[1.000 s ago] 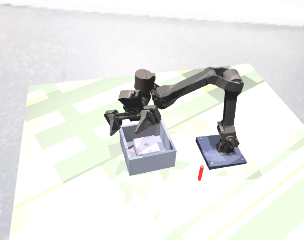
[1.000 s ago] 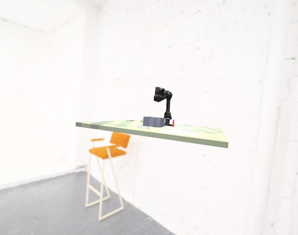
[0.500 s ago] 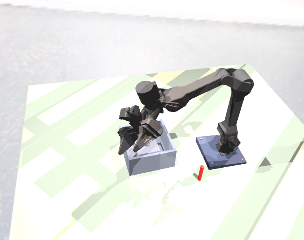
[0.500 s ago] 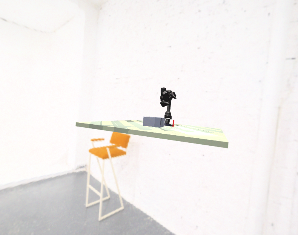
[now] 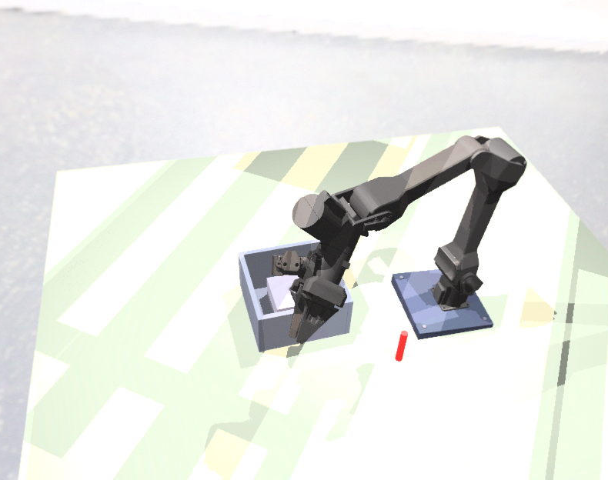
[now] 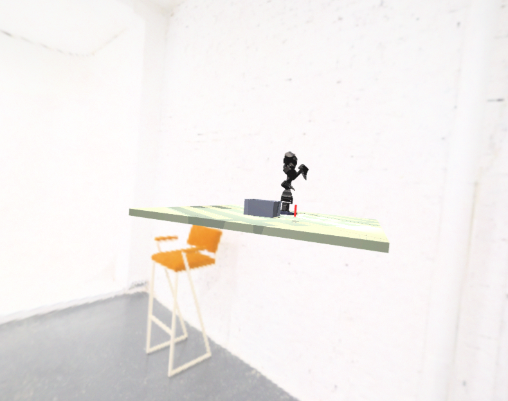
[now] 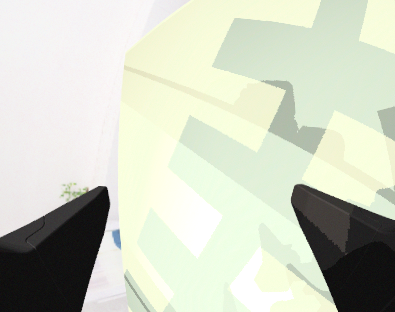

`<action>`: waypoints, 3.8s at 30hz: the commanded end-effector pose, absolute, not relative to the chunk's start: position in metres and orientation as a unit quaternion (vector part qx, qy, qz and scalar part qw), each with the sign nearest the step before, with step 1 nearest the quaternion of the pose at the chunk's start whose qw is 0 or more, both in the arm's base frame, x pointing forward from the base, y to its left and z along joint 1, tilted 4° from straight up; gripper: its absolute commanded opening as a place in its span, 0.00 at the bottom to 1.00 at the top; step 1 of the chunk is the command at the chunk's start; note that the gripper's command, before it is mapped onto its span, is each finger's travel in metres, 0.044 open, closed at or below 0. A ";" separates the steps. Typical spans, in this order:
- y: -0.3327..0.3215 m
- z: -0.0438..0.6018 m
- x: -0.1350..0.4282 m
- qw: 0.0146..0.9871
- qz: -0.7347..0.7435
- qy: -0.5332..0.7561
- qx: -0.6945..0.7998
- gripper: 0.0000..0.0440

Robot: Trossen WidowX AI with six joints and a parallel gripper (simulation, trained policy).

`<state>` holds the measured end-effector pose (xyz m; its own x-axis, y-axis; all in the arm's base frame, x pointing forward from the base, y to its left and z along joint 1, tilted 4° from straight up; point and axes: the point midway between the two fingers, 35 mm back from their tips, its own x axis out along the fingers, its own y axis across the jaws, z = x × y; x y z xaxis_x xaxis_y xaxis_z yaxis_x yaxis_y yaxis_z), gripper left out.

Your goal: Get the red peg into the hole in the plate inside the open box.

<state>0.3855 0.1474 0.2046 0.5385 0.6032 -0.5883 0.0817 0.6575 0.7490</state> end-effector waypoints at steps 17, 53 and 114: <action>0.148 0.147 0.254 0.693 -0.106 0.625 0.343 0.98; 0.126 0.025 0.166 0.681 -0.296 0.632 0.221 0.73; -0.020 0.125 0.305 0.727 -0.428 0.457 0.281 0.00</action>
<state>0.2958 -0.0069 0.1283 0.2122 -0.3584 -0.9091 0.8774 0.4796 0.0157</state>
